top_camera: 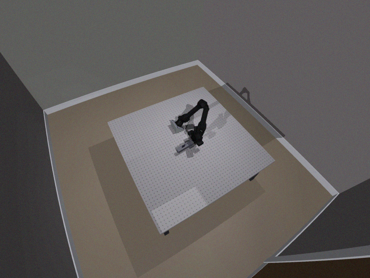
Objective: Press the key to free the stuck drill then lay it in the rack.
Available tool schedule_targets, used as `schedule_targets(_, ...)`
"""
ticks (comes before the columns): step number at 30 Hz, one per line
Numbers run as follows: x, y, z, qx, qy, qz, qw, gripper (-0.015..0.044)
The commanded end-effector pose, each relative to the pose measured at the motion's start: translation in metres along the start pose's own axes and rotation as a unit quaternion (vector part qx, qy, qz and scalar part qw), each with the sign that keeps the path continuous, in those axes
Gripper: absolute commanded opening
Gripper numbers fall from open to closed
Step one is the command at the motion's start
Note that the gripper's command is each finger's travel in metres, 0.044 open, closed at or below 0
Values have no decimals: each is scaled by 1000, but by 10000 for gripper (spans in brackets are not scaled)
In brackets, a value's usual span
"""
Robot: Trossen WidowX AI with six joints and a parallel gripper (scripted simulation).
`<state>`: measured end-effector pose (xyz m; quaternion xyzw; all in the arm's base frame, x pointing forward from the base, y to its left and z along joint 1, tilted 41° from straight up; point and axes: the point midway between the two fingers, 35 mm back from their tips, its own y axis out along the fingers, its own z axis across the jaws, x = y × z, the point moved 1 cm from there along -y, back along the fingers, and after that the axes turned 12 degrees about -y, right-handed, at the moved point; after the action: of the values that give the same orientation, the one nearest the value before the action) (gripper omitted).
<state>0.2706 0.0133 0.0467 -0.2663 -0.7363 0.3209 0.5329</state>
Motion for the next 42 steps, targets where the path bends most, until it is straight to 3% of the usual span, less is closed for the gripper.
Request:
schedule_targets(1, 5, 0, -1, -2, 0, -3, 1000, 0)
schedule_targets(29, 42, -2, -9, -2, 0, -4, 1000, 0)
schedule_targets(42, 35, 0, -8, -1, 0, -3, 1000, 341)
